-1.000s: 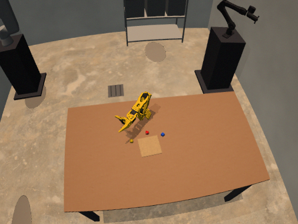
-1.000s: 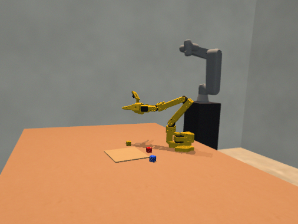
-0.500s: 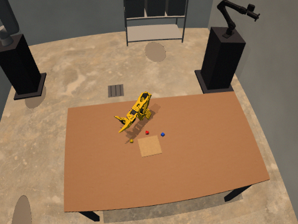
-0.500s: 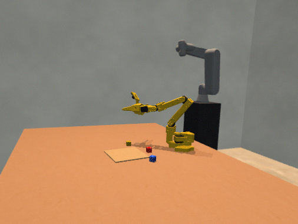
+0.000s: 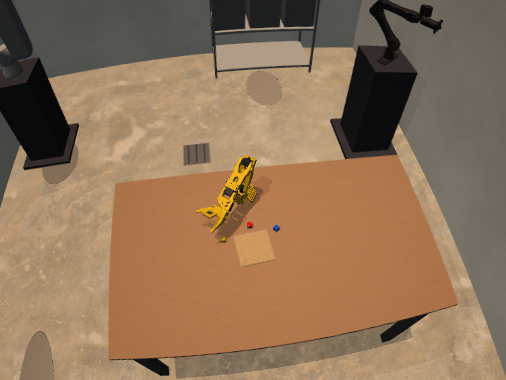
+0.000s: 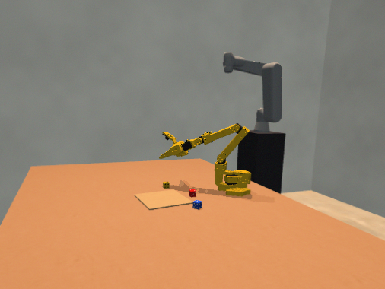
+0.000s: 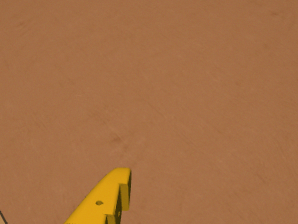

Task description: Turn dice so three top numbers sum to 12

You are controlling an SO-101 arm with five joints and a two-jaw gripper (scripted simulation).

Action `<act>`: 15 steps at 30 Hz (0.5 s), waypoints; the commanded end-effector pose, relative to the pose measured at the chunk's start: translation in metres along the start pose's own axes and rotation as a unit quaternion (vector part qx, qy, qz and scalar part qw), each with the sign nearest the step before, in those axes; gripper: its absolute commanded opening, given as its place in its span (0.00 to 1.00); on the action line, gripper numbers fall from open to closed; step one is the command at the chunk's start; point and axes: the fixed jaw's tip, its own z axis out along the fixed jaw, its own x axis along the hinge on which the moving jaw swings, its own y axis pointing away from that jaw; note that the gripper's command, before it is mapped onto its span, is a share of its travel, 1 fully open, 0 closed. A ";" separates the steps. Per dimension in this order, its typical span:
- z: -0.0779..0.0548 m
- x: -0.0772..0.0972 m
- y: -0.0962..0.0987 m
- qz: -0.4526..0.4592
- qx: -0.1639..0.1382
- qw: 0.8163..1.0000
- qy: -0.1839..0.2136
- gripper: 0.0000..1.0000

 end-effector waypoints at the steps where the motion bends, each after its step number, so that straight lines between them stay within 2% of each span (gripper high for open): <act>1: -0.001 0.015 0.009 -0.031 -0.012 0.997 0.064 0.60; 7: -0.010 0.049 0.015 -0.076 -0.024 0.982 0.171 0.43; 9: -0.010 0.049 0.015 -0.076 -0.024 0.982 0.171 0.43; 15: -0.019 0.069 0.018 -0.108 -0.033 0.964 0.241 0.32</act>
